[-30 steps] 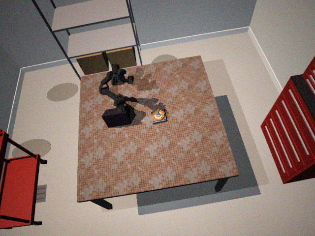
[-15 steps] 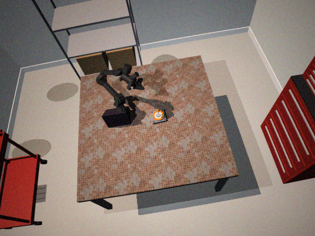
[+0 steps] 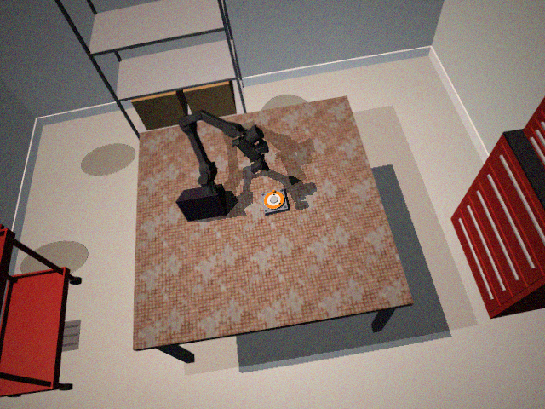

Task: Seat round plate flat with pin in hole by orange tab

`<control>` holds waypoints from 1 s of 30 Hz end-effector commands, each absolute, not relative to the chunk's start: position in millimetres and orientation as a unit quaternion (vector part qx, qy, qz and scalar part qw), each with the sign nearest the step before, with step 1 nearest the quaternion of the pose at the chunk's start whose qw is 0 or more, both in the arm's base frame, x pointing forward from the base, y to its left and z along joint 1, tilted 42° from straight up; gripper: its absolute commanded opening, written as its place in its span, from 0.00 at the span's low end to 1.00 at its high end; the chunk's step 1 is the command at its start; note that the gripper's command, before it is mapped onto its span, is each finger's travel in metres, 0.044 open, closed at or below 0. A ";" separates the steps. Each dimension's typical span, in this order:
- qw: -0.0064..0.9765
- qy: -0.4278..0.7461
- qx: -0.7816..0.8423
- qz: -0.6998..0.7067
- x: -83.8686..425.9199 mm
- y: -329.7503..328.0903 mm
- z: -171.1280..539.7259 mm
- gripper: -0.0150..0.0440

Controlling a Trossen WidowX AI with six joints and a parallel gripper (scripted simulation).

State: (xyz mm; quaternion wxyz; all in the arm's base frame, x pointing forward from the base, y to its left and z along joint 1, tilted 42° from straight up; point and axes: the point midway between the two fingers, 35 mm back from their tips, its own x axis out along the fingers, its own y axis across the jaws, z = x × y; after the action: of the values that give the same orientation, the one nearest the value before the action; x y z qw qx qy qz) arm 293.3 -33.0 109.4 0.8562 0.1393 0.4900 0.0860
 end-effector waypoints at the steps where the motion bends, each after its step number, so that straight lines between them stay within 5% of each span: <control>1: 0.818 0.533 0.161 0.146 301.1 -3.9 81.5 0.25; 15: 0.662 0.656 0.226 0.283 291.5 88.4 -5.6 0.25; 30: 0.659 0.658 0.228 0.285 290.0 122.6 -42.0 0.25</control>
State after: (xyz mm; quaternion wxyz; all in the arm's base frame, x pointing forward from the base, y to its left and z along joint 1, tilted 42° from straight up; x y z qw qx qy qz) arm 291.6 120.8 -38.6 0.6597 0.2233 0.6578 0.2866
